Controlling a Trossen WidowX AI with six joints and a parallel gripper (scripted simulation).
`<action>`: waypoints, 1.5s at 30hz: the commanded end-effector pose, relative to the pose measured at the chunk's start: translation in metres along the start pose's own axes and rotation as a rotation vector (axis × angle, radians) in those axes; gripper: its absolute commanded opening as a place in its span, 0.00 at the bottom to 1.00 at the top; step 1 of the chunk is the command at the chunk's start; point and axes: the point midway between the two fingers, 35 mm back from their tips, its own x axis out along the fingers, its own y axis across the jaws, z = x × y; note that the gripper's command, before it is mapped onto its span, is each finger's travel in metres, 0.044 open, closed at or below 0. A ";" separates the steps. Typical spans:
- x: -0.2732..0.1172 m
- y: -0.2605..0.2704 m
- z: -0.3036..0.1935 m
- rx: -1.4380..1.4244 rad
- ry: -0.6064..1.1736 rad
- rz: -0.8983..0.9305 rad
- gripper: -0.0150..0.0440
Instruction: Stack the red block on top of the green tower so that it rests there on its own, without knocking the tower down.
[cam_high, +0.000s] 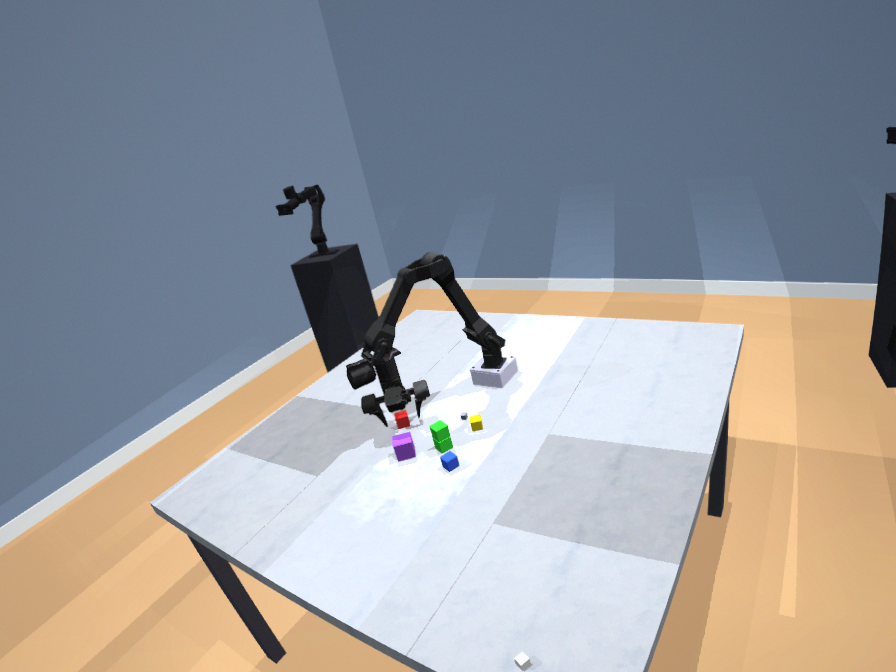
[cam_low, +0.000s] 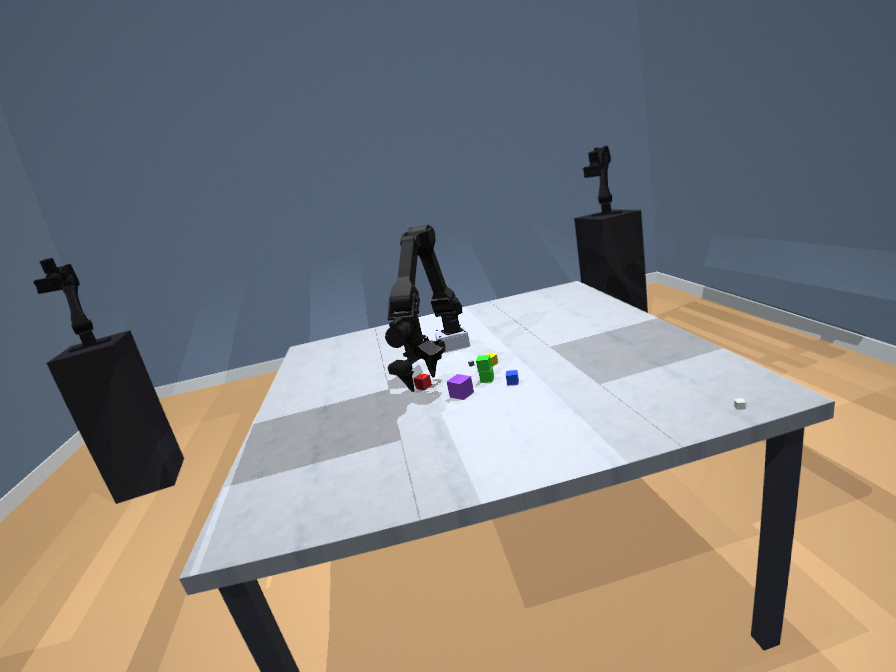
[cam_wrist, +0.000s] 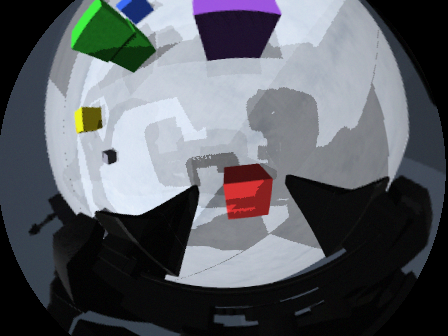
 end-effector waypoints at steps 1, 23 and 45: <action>0.001 0.000 0.000 -0.002 0.003 -0.003 1.00; 0.000 0.000 0.000 -0.002 0.003 -0.003 0.43; -0.110 0.000 0.001 -0.002 0.003 -0.003 0.25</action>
